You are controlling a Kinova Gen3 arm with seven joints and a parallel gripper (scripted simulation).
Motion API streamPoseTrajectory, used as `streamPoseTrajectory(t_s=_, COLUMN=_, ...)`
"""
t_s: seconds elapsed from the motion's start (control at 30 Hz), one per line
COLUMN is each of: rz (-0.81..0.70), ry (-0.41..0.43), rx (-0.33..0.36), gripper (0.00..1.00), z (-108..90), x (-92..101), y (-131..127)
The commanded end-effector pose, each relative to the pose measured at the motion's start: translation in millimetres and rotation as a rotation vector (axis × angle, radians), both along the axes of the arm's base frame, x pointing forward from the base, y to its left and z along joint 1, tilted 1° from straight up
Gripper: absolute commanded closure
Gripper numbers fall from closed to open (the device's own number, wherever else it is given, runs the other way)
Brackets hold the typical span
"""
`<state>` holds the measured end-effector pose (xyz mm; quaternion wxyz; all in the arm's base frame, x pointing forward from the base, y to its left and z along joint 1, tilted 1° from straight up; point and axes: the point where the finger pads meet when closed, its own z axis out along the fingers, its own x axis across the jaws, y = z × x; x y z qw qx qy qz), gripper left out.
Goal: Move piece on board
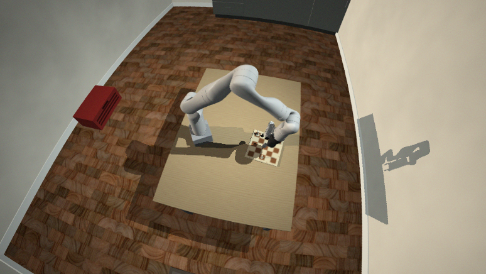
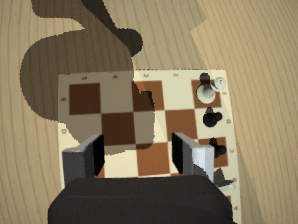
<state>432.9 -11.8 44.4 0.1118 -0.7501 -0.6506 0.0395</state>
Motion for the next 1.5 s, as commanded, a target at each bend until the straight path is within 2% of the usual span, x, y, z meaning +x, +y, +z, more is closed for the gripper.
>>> streamPoseTrajectory(t_s=0.0, rz=0.147, ry=-0.065, rx=-0.023, gripper=0.0, z=16.2, x=4.8, y=35.4)
streamPoseTrajectory(t_s=0.03, rz=0.147, ry=-0.065, rx=-0.023, gripper=0.0, z=16.2, x=4.8, y=35.4)
streamPoseTrajectory(t_s=0.07, rz=0.215, ry=-0.091, rx=-0.032, gripper=0.0, z=18.6, x=6.4, y=44.9)
streamPoseTrajectory(t_s=0.37, rz=0.215, ry=-0.091, rx=-0.032, gripper=0.0, z=18.6, x=6.4, y=44.9)
streamPoseTrajectory(t_s=0.4, rz=0.279, ry=-0.116, rx=-0.04, gripper=0.0, z=21.0, x=7.8, y=54.0)
streamPoseTrajectory(t_s=0.6, rz=0.279, ry=-0.116, rx=-0.04, gripper=0.0, z=21.0, x=7.8, y=54.0)
streamPoseTrajectory(t_s=0.63, rz=0.337, ry=-0.138, rx=-0.046, gripper=0.0, z=23.3, x=9.0, y=62.5)
streamPoseTrajectory(t_s=0.83, rz=0.337, ry=-0.138, rx=-0.046, gripper=0.0, z=23.3, x=9.0, y=62.5)
streamPoseTrajectory(t_s=0.87, rz=0.389, ry=-0.158, rx=-0.052, gripper=0.0, z=25.4, x=10.0, y=70.4)
streamPoseTrajectory(t_s=1.47, rz=0.476, ry=-0.192, rx=-0.06, gripper=0.0, z=29.2, x=11.5, y=83.9)
